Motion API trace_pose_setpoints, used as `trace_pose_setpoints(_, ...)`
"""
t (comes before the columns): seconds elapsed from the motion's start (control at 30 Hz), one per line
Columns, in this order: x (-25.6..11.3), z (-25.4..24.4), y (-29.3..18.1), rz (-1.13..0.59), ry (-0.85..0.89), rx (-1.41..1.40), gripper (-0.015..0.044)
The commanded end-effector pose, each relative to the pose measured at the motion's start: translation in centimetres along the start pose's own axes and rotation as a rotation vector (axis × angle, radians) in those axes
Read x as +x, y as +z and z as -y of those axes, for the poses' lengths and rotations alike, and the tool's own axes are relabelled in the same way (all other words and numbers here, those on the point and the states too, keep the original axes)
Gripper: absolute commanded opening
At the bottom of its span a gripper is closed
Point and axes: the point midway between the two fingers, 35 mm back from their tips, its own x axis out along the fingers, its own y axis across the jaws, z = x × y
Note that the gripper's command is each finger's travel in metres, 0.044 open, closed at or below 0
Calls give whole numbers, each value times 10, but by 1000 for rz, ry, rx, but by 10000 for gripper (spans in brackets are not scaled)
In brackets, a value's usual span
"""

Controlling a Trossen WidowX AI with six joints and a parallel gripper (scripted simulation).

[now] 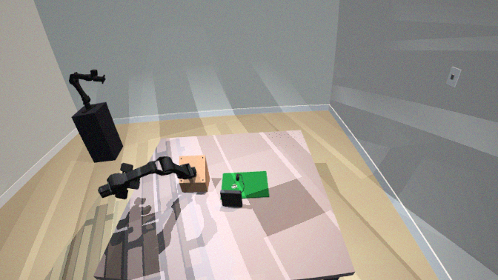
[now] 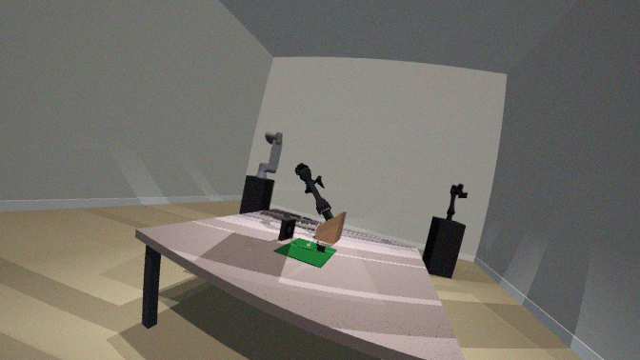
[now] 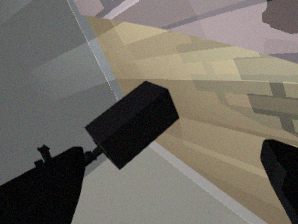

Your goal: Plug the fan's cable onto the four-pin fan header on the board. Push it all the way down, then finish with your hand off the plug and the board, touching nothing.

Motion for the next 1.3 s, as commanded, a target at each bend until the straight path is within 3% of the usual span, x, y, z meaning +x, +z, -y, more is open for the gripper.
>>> trace_pose_setpoints(0.0,0,0,0,0,0,0,426)
trace_pose_setpoints(0.2,-2,10,3,-7,-18,13,440)
trace_pose_setpoints(0.5,-35,114,65,-20,-237,154,440)
trace_pose_setpoints(0.9,-104,203,220,169,-522,337,440)
trace_pose_setpoints(1.27,-165,191,388,488,-624,453,440)
